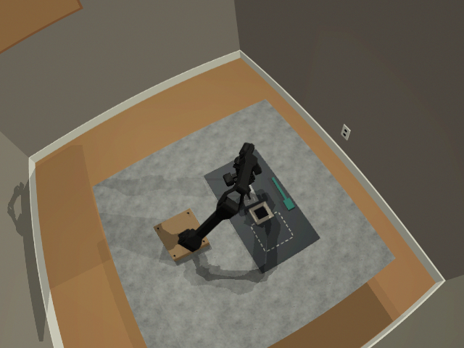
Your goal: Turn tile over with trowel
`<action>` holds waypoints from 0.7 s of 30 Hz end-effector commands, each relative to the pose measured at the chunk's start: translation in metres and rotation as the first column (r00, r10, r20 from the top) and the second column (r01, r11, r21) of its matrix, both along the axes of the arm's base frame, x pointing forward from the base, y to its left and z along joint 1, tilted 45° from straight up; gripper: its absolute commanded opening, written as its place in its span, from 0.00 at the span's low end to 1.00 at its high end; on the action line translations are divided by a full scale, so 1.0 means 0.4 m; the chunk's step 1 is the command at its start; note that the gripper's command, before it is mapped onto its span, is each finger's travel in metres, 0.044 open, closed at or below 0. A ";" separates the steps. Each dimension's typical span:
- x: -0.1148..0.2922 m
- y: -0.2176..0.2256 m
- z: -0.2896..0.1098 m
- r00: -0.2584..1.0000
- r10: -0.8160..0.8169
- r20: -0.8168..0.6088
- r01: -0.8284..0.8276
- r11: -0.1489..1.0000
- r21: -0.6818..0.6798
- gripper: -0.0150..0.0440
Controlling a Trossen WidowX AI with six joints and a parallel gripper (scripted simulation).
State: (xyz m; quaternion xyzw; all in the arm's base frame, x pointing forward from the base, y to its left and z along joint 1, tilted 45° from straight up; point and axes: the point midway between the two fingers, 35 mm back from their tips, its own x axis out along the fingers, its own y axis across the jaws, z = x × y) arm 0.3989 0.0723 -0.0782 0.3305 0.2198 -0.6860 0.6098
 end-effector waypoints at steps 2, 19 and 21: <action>0.000 -0.002 0.000 1.000 0.004 -0.002 -0.004 1.000 -0.004 0.47; 0.000 -0.002 0.000 0.934 0.260 -0.246 -0.258 0.965 0.042 0.47; 0.000 -0.002 0.000 0.911 0.299 -0.283 -0.296 0.954 0.055 0.47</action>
